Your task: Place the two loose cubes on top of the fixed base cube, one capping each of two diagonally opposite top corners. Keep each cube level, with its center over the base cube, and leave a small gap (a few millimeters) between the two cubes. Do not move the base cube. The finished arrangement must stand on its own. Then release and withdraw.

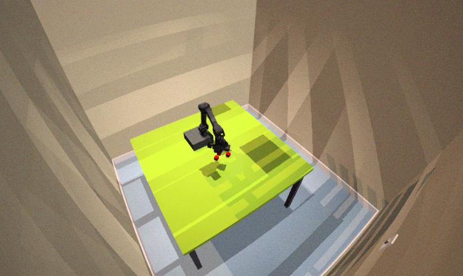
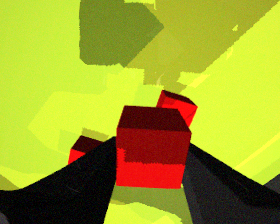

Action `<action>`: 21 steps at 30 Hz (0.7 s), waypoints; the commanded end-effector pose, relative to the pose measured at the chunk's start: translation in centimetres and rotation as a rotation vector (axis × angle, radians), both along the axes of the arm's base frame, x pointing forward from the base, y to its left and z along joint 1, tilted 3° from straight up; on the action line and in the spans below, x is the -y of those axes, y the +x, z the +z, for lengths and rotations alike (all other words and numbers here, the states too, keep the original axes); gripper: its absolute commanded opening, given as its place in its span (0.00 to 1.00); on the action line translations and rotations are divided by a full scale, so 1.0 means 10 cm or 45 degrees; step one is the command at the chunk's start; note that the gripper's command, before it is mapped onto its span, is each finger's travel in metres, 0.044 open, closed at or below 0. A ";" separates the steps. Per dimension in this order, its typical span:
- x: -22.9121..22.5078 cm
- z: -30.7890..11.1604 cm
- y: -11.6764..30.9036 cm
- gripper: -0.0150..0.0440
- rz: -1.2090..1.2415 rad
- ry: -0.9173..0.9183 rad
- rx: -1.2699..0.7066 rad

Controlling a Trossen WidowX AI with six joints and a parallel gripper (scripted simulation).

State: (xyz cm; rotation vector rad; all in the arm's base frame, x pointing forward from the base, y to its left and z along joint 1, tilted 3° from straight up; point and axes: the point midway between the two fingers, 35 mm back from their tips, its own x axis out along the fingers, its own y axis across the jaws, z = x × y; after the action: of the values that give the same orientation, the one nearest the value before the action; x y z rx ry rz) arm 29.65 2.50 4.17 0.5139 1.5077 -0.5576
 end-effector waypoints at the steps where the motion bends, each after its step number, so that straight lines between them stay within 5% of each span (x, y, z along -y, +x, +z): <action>1: -0.11 -0.03 -0.02 0.43 0.065 0.007 -0.003; 21: -0.72 -0.17 -0.21 0.43 0.425 0.018 -0.014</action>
State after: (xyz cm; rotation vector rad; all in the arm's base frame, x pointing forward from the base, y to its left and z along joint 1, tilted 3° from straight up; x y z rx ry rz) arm 27.94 8.93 2.68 0.2863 1.5602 -0.3211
